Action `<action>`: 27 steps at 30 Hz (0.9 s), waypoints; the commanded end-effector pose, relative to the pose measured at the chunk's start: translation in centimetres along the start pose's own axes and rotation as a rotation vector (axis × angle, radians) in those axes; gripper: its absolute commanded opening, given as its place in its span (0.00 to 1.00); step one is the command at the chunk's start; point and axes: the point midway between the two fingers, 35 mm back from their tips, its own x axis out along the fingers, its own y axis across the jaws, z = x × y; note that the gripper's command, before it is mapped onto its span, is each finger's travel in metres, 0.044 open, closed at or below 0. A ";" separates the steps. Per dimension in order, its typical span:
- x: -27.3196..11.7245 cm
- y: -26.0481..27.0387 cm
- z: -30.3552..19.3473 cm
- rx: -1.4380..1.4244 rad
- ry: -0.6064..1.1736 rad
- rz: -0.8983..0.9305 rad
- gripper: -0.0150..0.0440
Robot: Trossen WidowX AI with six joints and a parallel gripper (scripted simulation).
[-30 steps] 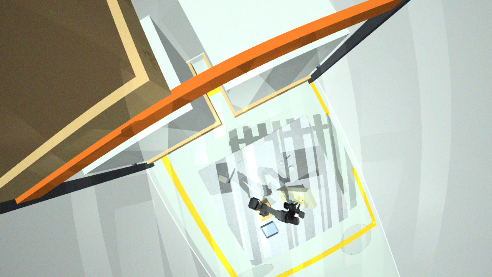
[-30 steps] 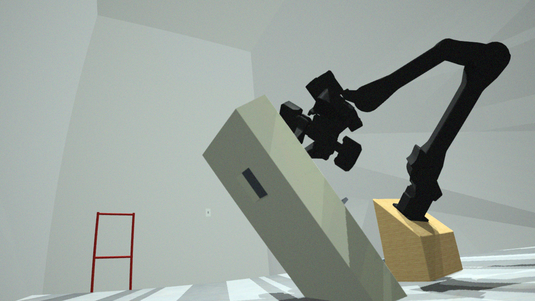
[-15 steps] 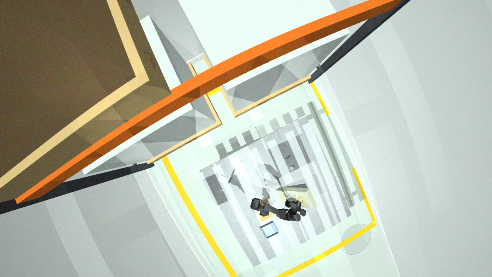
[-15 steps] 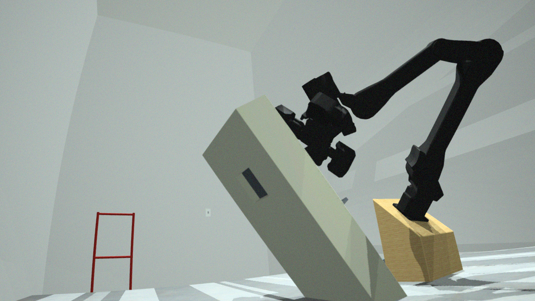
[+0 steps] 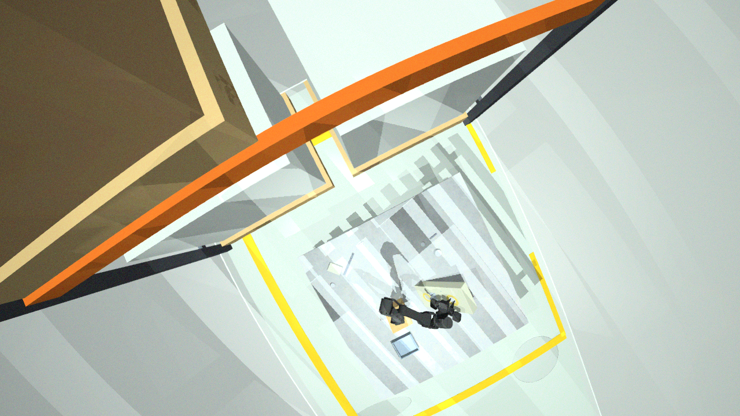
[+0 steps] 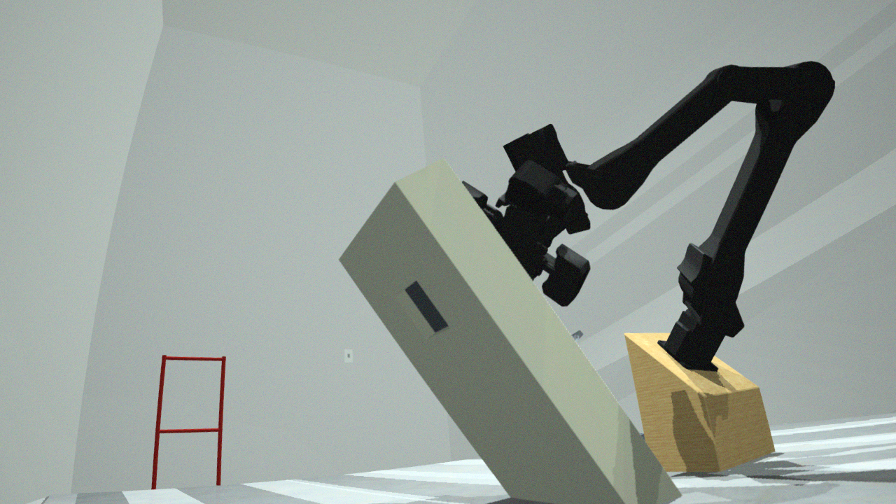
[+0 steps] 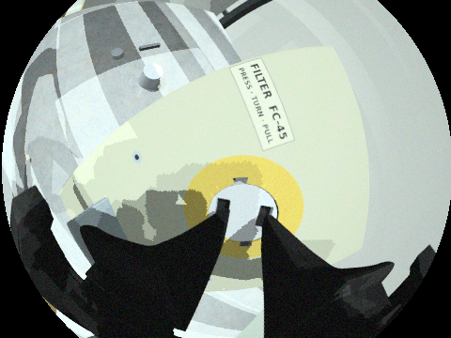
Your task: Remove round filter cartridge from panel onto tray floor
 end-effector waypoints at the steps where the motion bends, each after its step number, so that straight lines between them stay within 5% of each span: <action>1: 0.1 0.3 -0.4 0.012 0.006 0.001 0.44; 27: 0.1 0.2 -0.3 0.012 0.006 0.001 0.44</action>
